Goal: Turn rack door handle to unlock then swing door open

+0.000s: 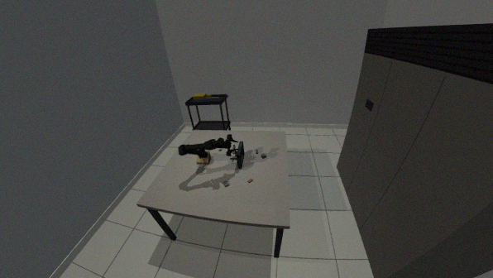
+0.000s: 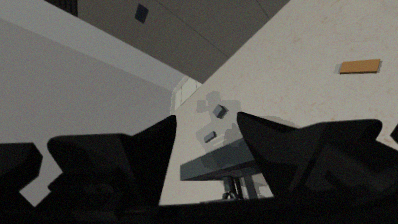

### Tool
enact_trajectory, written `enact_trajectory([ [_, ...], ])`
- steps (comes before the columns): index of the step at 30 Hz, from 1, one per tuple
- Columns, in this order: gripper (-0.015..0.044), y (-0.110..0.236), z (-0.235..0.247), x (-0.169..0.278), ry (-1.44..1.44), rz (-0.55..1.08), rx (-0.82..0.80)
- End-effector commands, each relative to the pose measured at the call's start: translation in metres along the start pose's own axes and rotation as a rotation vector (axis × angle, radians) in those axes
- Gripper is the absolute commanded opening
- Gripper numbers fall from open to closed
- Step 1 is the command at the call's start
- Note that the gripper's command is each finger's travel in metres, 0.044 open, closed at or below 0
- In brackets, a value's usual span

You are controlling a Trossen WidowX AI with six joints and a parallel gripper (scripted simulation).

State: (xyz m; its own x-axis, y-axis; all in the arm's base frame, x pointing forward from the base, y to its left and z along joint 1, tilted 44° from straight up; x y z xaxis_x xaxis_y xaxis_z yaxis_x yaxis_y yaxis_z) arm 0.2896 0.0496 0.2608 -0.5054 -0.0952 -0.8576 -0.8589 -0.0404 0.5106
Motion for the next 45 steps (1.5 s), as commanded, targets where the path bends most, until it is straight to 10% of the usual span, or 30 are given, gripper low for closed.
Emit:
enact_trajectory([
  [1,0.0292,-0.014,0.013,0.004,-0.016,0.112,0.001],
  [45,0.0292,-0.091,0.122,0.070,0.286,0.970,0.380],
])
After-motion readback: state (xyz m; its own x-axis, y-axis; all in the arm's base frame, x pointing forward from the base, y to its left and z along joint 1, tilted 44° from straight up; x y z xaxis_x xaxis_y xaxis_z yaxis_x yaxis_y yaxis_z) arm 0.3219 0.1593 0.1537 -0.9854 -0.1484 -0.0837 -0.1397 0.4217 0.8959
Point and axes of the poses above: the point midway between the two fingers, 35 mm back from their tips, its own y axis back along the fingers, its own z axis across the jaws, x = y × z, the point moved 9 cm from there along y, back along the fingers, and after that the axes turned 14 degrees about y, right-handed, at the moved point
